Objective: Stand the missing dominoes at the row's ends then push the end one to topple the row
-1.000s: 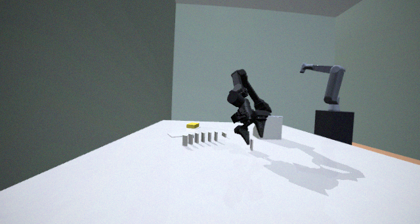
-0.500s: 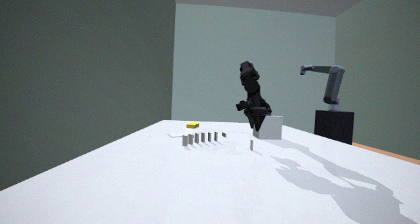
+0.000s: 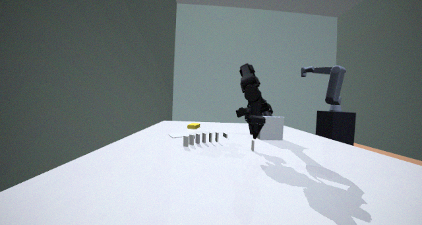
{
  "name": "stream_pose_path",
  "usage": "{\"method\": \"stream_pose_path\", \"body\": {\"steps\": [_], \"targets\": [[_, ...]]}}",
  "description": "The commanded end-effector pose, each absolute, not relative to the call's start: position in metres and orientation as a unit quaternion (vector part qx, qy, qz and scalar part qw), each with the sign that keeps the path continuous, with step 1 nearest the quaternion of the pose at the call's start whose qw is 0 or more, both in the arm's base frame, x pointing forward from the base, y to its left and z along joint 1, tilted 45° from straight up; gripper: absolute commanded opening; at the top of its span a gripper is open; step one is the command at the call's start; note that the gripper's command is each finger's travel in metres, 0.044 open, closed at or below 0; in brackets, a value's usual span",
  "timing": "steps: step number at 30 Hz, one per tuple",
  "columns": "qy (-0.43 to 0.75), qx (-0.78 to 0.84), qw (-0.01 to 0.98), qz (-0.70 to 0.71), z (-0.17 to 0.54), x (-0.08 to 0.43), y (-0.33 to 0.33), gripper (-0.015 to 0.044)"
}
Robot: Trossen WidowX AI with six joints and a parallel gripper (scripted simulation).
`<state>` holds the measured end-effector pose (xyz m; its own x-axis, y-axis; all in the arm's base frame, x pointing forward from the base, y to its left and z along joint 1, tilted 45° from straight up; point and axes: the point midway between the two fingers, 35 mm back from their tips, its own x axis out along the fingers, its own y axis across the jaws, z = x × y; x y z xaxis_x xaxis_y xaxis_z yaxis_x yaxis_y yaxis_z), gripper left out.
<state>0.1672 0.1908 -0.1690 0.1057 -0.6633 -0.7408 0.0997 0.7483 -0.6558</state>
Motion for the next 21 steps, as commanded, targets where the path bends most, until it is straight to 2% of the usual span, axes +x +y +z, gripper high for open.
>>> {"method": "stream_pose_path", "body": {"steps": [1,16,21], "targets": [[0.611,-0.241,0.702,-0.275,-0.184,0.166,0.17,0.044],[0.611,-0.241,0.702,-0.275,-0.194,0.167,0.159,0.044],[0.611,-0.241,0.702,-0.275,-0.194,0.167,0.159,0.0309]]}}
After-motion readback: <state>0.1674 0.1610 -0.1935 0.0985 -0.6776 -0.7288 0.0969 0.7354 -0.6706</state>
